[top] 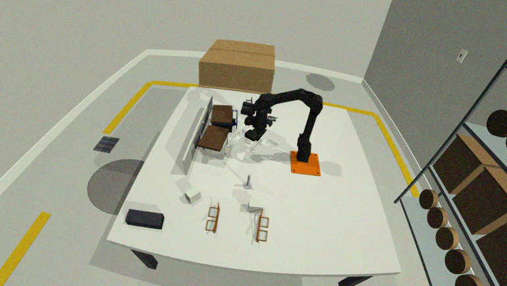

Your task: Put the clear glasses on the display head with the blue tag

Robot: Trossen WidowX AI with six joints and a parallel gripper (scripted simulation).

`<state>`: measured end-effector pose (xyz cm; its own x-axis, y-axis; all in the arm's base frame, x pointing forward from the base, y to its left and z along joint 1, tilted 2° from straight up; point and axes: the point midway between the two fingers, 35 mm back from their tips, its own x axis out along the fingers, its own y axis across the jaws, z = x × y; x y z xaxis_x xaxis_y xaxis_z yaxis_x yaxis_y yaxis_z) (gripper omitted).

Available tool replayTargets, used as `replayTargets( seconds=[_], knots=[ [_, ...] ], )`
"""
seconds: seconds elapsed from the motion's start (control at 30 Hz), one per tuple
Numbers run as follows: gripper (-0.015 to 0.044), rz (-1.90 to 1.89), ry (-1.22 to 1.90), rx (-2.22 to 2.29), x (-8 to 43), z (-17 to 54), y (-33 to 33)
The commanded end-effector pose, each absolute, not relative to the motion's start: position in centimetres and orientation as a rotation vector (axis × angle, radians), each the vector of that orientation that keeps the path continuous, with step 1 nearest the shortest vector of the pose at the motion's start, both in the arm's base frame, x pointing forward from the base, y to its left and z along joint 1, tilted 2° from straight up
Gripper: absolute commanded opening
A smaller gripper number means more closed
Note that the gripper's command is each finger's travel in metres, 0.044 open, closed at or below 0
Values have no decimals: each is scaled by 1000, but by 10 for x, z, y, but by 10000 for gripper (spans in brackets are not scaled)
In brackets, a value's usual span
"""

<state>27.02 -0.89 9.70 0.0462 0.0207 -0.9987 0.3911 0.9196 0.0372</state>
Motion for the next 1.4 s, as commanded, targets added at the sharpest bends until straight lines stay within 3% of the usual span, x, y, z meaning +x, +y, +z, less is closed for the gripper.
replayTargets(
  seconds=[0.0,1.37],
  knots=[
    [0,-292,1509,346,270,92,-8],
    [0,-292,1509,346,267,61,-7]
  ],
)
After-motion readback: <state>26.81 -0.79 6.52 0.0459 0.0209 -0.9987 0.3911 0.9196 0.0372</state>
